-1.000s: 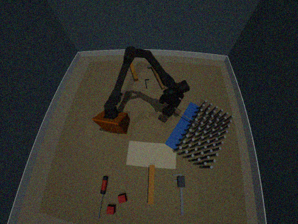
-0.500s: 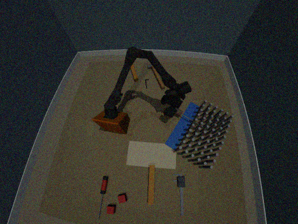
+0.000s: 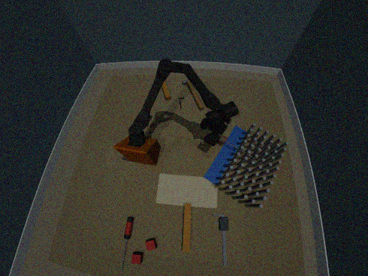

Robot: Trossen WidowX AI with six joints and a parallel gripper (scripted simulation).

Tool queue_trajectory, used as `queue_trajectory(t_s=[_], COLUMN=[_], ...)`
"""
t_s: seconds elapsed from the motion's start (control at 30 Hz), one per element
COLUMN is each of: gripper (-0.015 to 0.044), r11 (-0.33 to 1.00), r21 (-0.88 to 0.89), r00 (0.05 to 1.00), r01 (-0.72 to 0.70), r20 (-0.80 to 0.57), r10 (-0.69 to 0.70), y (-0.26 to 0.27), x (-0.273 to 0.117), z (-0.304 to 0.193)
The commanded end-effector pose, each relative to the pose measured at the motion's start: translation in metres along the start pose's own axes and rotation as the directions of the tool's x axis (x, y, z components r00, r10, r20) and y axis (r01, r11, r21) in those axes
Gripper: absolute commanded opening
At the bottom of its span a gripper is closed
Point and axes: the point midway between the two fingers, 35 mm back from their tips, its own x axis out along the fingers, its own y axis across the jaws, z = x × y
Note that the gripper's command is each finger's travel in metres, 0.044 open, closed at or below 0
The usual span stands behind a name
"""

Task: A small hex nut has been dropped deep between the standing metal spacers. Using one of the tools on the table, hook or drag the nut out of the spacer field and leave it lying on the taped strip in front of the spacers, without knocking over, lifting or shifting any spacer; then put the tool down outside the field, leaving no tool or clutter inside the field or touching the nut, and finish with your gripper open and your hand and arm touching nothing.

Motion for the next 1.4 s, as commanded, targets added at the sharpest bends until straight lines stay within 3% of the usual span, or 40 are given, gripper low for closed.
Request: queue_trajectory(t_s=[0.0,1.37], gripper=[0.0000,0.0000], r11=[1.000,1.000], r21=[-0.004,-0.005], r00=[1.000,1.000], r01=[0.005,0.005], r20=[-0.004,-0.005], r10=[-0.005,-0.005], y=[-0.002,-0.002], x=[-0.001,0.006], z=[-0.005,-0.031])
